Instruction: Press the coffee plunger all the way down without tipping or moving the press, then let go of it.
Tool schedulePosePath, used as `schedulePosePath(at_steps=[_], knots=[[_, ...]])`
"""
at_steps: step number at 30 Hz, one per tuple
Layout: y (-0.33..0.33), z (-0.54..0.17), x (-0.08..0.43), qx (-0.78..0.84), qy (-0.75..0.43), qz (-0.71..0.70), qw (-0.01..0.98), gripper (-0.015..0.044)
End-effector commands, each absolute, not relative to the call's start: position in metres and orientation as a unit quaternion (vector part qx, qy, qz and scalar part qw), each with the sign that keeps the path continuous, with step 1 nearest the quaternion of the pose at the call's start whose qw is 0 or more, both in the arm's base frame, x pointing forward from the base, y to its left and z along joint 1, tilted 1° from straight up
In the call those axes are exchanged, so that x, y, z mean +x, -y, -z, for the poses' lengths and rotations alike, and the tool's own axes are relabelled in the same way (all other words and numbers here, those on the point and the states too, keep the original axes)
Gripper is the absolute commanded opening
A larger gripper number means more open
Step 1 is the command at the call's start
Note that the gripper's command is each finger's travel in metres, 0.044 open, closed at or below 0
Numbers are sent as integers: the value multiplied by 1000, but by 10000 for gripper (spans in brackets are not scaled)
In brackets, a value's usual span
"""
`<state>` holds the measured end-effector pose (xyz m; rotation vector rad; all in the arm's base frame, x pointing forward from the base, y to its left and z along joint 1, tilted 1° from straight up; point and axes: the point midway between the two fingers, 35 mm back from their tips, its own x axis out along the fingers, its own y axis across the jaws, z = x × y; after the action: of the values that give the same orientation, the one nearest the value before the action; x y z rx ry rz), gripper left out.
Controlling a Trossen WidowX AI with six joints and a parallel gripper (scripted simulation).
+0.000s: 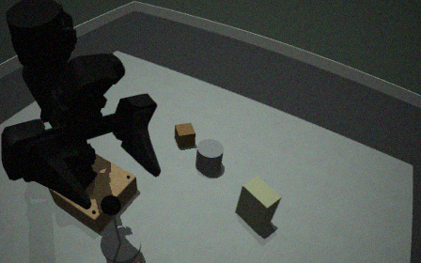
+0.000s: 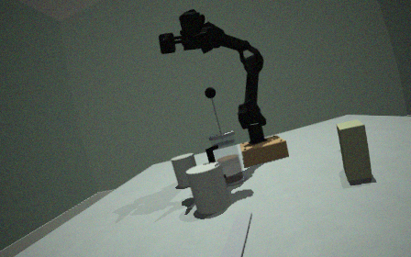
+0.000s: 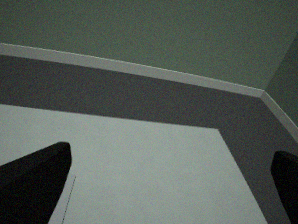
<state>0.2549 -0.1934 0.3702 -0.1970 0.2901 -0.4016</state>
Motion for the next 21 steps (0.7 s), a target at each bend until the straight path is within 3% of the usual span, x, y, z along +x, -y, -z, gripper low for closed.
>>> schedulePosePath(at_steps=[1, 8, 21], knots=[[152, -339, 204, 14, -198, 249, 948, 440], [121, -311, 160, 85, -238, 290, 923, 440], [120, -250, 164, 85, -239, 286, 924, 440]])
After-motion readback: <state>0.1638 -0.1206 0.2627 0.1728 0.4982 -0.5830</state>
